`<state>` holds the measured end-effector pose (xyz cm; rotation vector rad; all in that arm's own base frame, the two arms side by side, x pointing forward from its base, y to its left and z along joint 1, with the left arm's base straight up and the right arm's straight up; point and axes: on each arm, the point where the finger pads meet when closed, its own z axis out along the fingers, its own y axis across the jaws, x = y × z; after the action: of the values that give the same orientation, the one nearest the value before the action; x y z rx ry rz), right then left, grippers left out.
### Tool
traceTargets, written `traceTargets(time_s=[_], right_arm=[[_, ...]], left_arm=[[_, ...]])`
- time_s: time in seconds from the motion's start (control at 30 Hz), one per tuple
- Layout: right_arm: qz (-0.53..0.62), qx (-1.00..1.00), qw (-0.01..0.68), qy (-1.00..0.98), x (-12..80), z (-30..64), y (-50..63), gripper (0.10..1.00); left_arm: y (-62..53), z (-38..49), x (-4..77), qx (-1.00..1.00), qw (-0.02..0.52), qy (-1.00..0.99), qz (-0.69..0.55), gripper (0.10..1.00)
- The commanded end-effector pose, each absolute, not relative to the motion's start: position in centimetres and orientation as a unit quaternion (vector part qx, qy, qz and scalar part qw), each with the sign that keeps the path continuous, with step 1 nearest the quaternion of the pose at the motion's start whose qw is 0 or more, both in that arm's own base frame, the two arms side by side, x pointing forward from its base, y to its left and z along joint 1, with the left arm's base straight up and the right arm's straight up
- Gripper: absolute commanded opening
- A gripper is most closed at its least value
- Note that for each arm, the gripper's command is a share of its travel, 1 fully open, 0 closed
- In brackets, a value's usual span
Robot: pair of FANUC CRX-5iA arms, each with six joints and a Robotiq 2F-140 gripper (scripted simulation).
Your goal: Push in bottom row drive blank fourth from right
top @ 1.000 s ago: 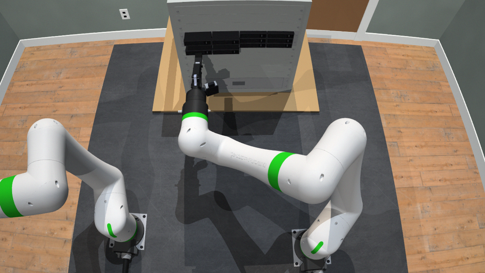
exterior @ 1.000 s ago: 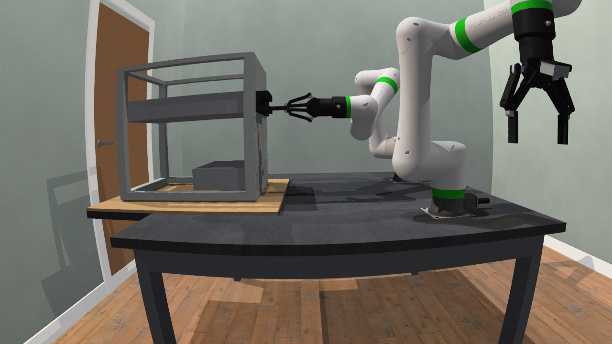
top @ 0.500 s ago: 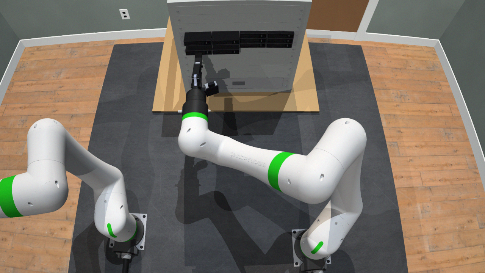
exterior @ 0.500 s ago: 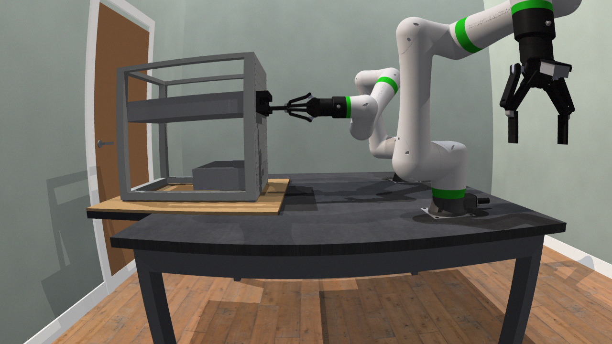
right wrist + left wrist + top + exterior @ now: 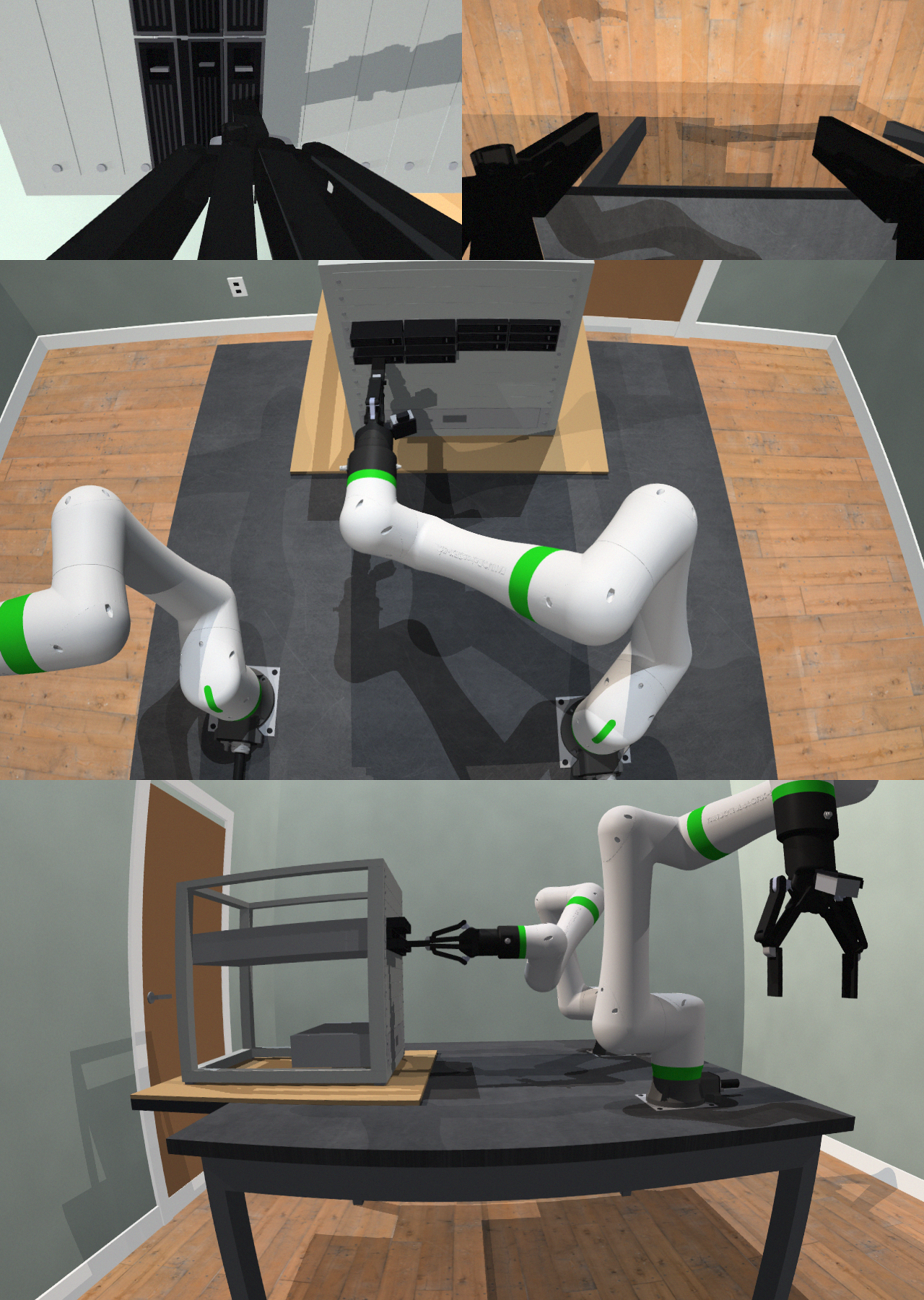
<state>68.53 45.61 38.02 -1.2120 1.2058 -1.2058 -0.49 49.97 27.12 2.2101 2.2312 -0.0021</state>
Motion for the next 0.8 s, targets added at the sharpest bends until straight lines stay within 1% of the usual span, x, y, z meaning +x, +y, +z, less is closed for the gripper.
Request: traceTargets(time_s=[0.0,0.77], right_arm=[[-0.499,-0.501,0.502,0.499,68.5,38.2,45.6,0.099],[-0.499,-0.501,0.502,0.499,69.5,38.2,45.6,0.099]], left_arm=[[50.0,27.2,-0.5,0.704,0.0,0.71,0.0,1.0],[50.0,27.2,-0.5,0.704,0.0,0.71,0.0,1.0]])
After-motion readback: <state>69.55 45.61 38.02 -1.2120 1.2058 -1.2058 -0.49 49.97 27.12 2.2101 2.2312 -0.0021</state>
